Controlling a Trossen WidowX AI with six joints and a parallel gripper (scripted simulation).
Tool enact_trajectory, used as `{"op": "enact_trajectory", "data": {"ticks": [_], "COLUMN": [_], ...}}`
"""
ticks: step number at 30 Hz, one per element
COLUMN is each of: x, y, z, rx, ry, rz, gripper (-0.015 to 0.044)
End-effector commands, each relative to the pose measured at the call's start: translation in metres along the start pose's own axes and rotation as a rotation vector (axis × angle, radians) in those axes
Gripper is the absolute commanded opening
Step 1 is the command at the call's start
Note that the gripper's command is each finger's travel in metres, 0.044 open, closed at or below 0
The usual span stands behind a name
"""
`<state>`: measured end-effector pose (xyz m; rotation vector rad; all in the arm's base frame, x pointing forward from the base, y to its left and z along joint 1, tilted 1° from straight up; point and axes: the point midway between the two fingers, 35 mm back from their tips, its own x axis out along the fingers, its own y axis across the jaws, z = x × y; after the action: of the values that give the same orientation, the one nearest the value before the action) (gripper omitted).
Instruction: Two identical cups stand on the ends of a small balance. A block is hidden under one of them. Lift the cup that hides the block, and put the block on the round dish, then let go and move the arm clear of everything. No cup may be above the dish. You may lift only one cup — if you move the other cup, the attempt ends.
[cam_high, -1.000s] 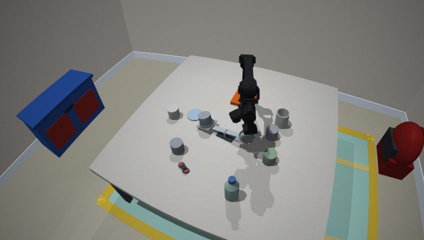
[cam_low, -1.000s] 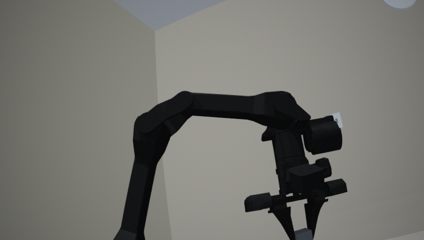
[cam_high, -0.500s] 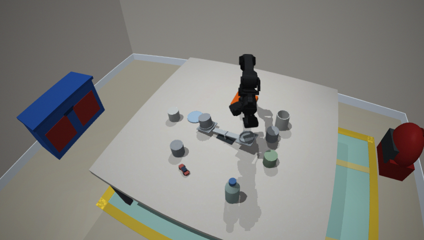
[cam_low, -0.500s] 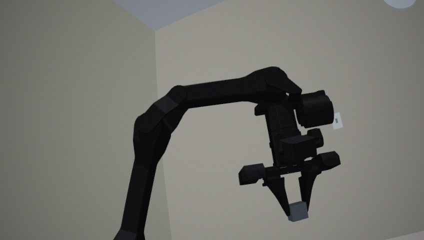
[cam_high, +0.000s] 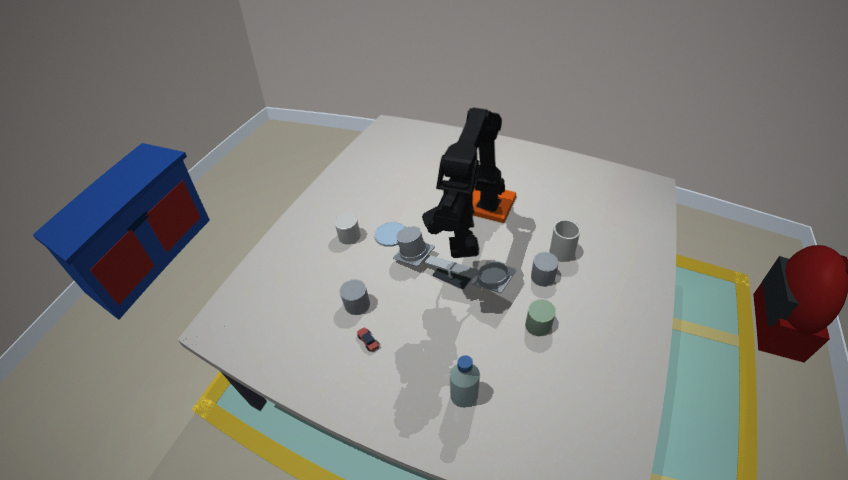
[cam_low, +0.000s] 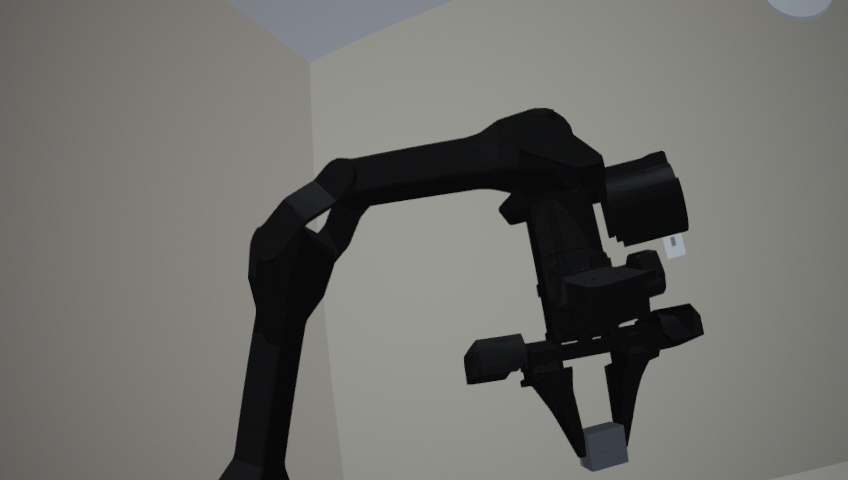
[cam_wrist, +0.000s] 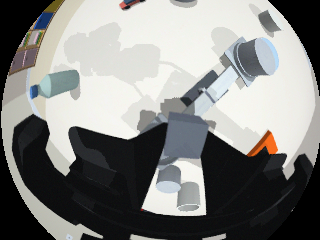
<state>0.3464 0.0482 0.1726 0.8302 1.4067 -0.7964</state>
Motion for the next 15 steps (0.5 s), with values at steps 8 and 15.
{"op": "enact_trajectory", "data": {"ticks": [8,15], "x": [0.015,0.027], "y": [-0.037,-0.070], "z": [0.066,0.104], "rx": [-0.005,-0.005], "ry": [-0.017,-0.025], "rz": [0.007,0.002], "gripper": [0.0000,0.0000]}}
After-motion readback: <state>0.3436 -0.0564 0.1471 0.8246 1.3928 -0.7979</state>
